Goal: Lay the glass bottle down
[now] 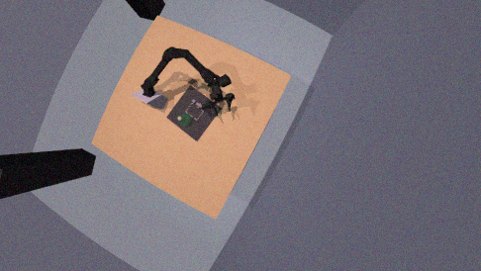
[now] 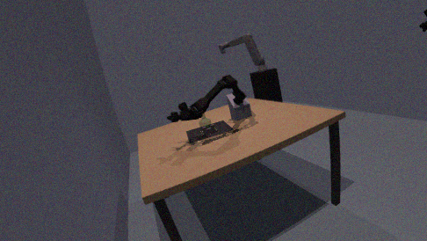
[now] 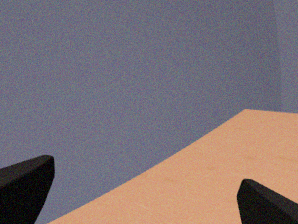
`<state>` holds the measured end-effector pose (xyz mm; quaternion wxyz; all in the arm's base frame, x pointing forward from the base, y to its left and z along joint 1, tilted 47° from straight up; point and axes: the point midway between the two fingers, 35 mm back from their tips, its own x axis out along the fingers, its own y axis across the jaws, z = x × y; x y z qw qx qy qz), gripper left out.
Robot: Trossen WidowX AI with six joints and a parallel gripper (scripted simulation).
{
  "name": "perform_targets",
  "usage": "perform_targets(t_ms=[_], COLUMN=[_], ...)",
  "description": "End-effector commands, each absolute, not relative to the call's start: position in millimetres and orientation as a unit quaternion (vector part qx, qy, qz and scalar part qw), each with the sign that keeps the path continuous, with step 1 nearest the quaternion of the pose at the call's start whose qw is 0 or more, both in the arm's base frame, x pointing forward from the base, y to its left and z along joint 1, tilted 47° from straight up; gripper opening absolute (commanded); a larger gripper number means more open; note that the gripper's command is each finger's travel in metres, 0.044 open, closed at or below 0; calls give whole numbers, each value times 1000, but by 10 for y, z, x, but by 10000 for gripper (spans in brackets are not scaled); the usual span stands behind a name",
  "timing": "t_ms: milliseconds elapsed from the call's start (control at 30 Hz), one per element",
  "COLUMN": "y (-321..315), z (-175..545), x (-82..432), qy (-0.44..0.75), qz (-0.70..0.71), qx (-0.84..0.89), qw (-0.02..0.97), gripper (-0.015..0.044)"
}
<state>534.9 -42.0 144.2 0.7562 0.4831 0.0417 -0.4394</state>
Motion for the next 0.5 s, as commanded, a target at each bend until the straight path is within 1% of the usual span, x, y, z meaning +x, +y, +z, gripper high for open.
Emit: perform_targets(t_ms=[0, 33, 133, 267, 367, 467], y=[-444, -490, -741, -1149, -1401, -1595], z=[1422, 1379, 1142, 714, 429, 146], x=[5342, 5328, 5227, 4932, 4631, 4254], qy=[46, 54, 102, 192, 257, 321], qz=[-441, -443, -455, -470, -474, -471], qx=[483, 482, 481, 495, 509, 545], qw=[756, 754, 742, 705, 671, 615], gripper=[426, 440, 440, 440, 440, 440])
